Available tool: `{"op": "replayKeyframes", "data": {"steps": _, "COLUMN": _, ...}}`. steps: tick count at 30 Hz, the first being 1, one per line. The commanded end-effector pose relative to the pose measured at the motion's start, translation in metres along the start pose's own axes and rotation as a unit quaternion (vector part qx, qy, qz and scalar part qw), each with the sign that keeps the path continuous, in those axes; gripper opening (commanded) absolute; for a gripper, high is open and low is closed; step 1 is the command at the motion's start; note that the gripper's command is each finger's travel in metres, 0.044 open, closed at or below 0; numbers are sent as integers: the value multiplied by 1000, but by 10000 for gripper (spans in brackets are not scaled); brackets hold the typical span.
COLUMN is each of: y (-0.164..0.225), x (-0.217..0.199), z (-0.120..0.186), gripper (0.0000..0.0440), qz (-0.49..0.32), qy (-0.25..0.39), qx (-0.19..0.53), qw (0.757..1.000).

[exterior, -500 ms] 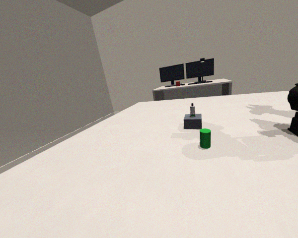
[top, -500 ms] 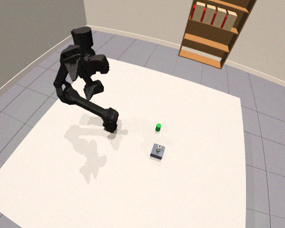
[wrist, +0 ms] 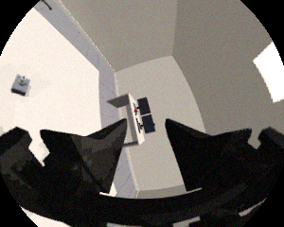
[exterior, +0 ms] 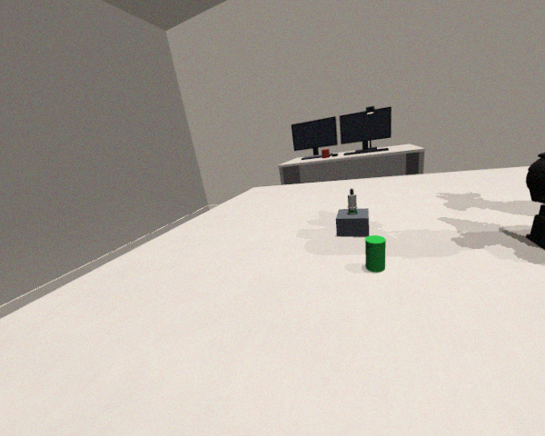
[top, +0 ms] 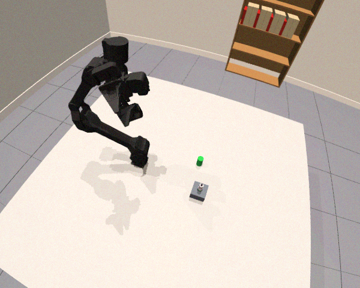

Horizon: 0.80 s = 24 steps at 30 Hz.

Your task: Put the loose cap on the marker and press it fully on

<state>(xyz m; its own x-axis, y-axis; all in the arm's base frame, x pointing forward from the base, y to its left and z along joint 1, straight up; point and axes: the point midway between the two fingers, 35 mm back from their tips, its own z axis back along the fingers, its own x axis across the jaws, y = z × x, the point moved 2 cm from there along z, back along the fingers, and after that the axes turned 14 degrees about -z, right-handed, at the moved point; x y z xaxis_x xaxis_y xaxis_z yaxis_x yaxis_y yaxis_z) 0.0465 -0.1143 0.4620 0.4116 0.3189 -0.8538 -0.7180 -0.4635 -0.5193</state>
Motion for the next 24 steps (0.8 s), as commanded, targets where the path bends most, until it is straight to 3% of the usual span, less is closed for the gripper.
{"op": "replayKeyframes", "data": {"steps": 1, "y": -10, "x": 10, "z": -4, "gripper": 242, "qz": 10, "qy": -14, "qx": -6, "qw": 1000}}
{"op": "replayKeyframes", "data": {"steps": 24, "y": -53, "x": 67, "z": -17, "gripper": 283, "qz": 36, "qy": -100, "qx": -39, "qw": 994}}
